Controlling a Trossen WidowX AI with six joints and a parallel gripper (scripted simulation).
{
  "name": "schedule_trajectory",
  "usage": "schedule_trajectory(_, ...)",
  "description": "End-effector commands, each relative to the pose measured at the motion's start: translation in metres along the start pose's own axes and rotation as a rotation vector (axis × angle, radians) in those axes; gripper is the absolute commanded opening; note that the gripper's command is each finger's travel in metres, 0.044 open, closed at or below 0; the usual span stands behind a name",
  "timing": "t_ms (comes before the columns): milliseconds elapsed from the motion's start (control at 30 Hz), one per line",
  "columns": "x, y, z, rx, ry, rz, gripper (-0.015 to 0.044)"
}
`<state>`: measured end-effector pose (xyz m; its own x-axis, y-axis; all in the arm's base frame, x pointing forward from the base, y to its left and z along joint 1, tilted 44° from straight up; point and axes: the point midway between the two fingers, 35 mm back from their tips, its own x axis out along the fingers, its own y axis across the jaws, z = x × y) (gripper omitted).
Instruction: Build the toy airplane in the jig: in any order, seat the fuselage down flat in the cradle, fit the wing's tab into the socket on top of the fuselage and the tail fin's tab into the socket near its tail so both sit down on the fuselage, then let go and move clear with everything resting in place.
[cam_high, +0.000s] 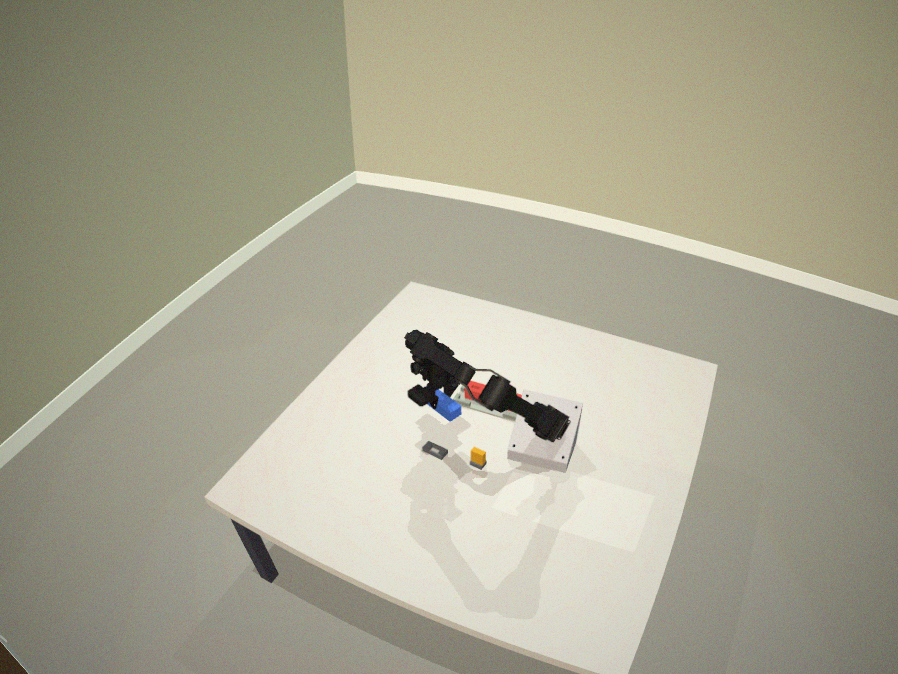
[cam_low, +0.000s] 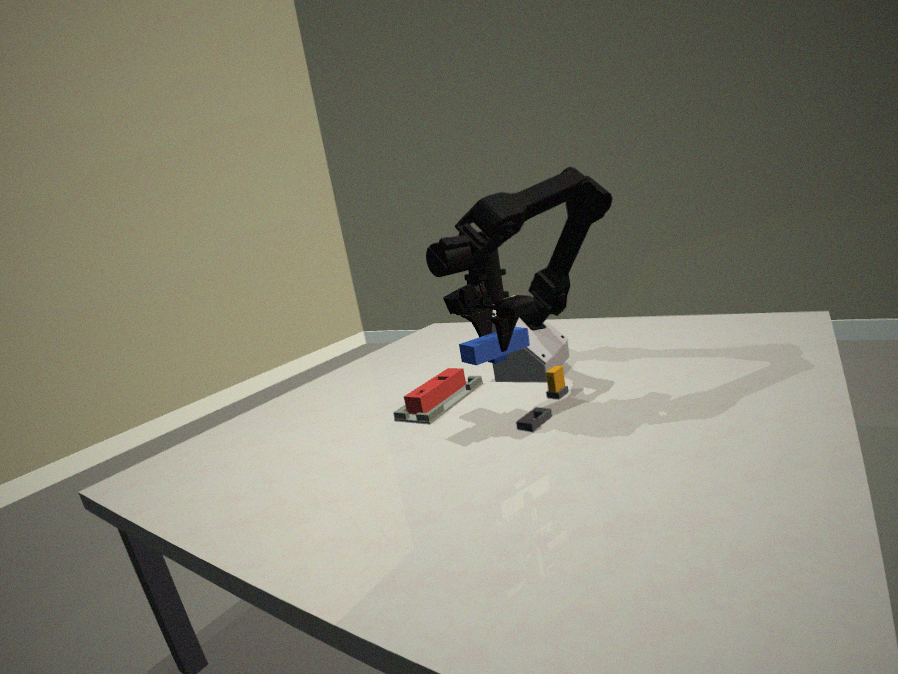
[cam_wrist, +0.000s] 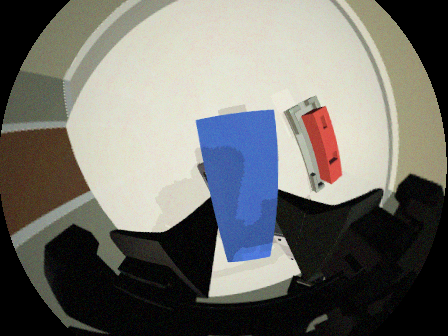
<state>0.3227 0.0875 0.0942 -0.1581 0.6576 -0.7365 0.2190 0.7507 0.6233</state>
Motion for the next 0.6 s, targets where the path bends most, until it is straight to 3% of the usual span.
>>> schedule_trajectory(0, 0.002, -0.015, 0.003, 0.067, 0.000, -0.009, 0.0000)
schedule_trajectory(567, 0.007, -0.068, 0.014, 0.313, -0.009, -0.020, 0.0000)
